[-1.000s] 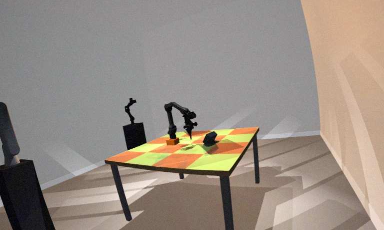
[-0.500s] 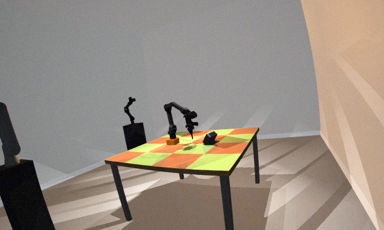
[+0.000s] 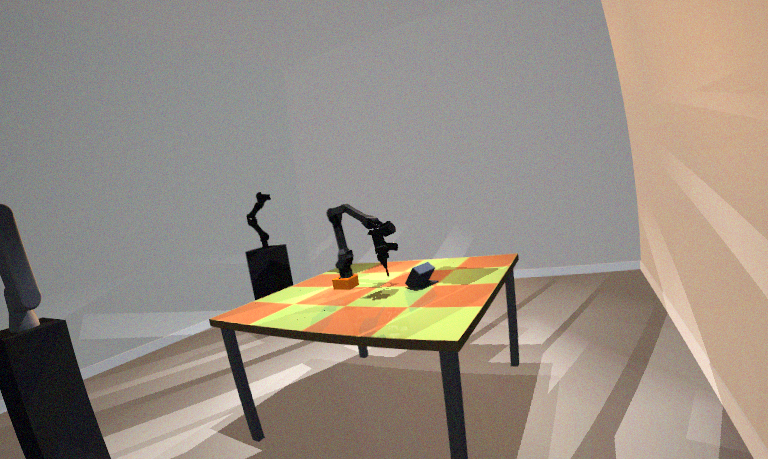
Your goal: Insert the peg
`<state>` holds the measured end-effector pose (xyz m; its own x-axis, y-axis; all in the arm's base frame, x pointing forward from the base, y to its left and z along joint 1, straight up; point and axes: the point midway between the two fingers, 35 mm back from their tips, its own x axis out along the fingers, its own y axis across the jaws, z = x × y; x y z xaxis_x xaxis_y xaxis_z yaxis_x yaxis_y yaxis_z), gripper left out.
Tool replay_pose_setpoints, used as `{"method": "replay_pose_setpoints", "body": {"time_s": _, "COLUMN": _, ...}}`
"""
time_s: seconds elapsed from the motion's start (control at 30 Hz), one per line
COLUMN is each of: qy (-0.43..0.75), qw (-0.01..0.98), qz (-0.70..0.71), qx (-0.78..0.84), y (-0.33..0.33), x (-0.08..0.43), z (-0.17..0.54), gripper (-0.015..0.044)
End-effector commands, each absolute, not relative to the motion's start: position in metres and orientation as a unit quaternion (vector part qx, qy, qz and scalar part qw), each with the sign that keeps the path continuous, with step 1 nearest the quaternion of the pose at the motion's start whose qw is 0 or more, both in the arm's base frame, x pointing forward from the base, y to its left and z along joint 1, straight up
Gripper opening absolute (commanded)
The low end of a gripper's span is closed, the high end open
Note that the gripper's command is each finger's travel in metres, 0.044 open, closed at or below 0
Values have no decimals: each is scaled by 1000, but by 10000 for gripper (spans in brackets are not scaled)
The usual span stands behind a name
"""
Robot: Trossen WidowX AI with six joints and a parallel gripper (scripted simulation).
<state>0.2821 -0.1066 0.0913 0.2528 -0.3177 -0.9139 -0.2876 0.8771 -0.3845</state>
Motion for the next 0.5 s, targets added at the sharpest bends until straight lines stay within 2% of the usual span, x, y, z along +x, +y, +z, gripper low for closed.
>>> {"method": "replay_pose_setpoints", "body": {"time_s": 0.0, "qy": 602, "qw": 752, "qz": -7, "qx": -267, "y": -103, "x": 284, "z": 93, "gripper": 0}}
{"method": "replay_pose_setpoints", "body": {"time_s": 0.47, "qy": 578, "qw": 751, "qz": 9, "qx": -318, "y": -89, "x": 291, "z": 94, "gripper": 0}}
